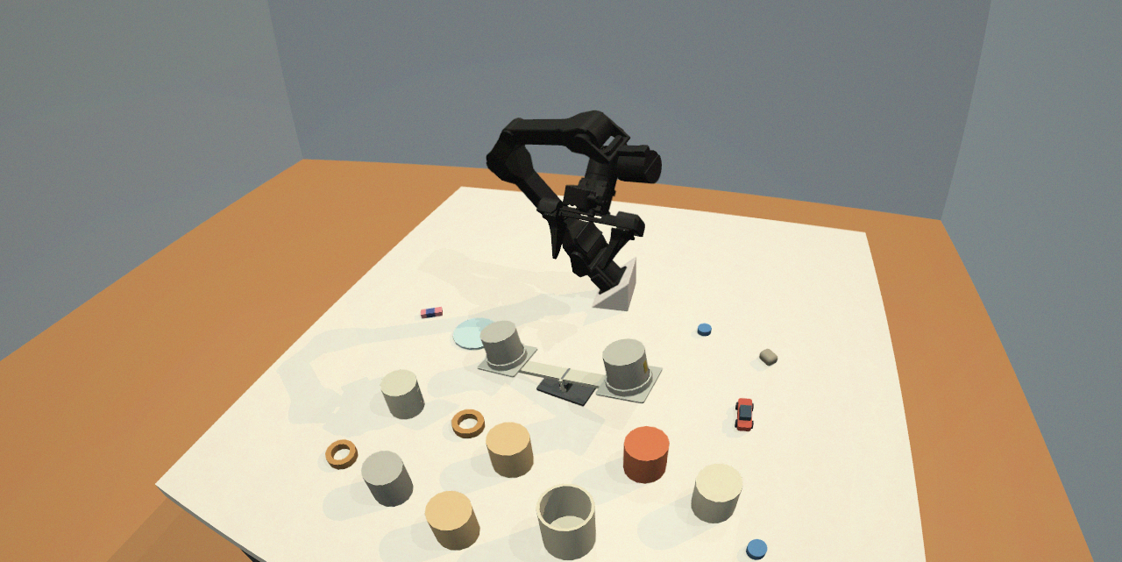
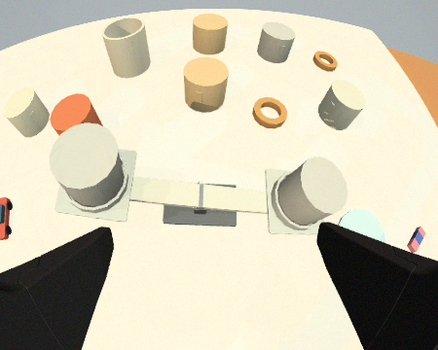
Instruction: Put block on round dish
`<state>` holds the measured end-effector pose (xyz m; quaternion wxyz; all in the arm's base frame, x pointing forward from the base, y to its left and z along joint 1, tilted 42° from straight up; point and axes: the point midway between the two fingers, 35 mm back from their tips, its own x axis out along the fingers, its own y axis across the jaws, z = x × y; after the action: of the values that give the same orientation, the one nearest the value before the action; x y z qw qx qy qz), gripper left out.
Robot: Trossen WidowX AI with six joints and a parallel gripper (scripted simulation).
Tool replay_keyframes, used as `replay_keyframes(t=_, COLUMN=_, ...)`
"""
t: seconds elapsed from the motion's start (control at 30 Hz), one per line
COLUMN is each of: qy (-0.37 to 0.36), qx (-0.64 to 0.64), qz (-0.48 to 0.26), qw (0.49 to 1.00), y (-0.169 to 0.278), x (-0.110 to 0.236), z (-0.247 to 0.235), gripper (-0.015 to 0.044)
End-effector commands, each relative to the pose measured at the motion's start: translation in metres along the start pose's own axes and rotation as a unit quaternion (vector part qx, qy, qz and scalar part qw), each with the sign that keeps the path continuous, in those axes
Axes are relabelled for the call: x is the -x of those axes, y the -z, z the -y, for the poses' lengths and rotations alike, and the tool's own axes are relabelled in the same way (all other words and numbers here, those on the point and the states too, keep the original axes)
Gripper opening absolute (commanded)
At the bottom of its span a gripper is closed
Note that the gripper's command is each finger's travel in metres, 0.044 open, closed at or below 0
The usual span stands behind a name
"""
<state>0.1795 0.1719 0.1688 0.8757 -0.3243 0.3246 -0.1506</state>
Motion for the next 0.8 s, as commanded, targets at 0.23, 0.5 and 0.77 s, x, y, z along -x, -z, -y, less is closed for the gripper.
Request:
replay_keyframes(t=0.23, qy=0.01, qx=0.138, qz=-0.086, qw=0.987, y=-0.011, x=-0.033, z=0.023, gripper=0.044)
replay_keyframes(t=0.5, qy=-0.008, qx=0.25, qz=-0.149, qw=0.957, y=-0.016, x=-0.056, z=0.041, gripper=0.044)
replay_keyframes(t=0.77, qy=-0.046, qx=0.361, qz=-0.199, qw=0.91, y=-0.018, x=-0.077, z=0.06, gripper=0.044)
